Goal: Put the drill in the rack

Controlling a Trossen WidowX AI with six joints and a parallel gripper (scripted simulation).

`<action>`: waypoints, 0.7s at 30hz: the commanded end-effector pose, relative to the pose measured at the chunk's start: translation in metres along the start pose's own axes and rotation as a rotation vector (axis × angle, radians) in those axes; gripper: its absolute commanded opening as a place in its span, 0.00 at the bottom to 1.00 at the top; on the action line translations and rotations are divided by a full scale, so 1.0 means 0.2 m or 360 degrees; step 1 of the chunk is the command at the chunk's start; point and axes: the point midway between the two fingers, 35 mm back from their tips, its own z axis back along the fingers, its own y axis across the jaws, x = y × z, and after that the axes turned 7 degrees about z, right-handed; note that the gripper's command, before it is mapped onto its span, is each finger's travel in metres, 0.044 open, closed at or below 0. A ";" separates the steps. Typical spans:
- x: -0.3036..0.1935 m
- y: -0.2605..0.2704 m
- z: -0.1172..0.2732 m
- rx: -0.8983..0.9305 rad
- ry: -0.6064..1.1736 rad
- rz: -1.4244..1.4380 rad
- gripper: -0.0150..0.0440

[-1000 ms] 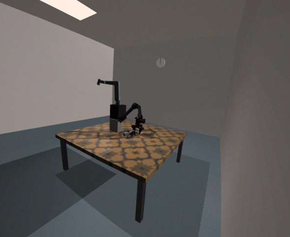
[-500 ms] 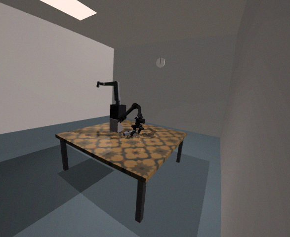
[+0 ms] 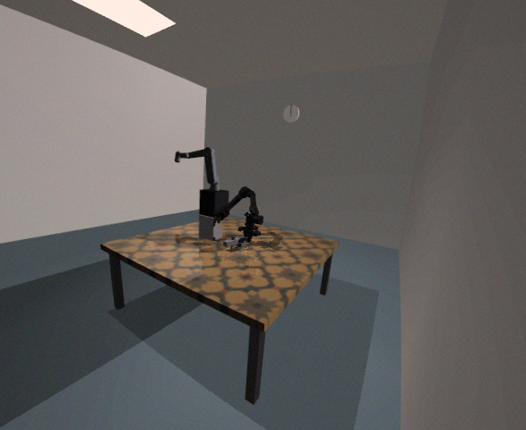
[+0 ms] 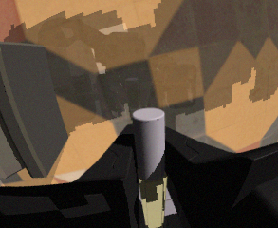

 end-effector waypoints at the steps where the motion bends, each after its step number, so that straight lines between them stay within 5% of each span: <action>1: 0.00 0.00 0.00 -0.0003 0.0000 0.0002 0.25; 21: 0.00 0.00 0.02 0.0004 0.0009 0.0001 0.25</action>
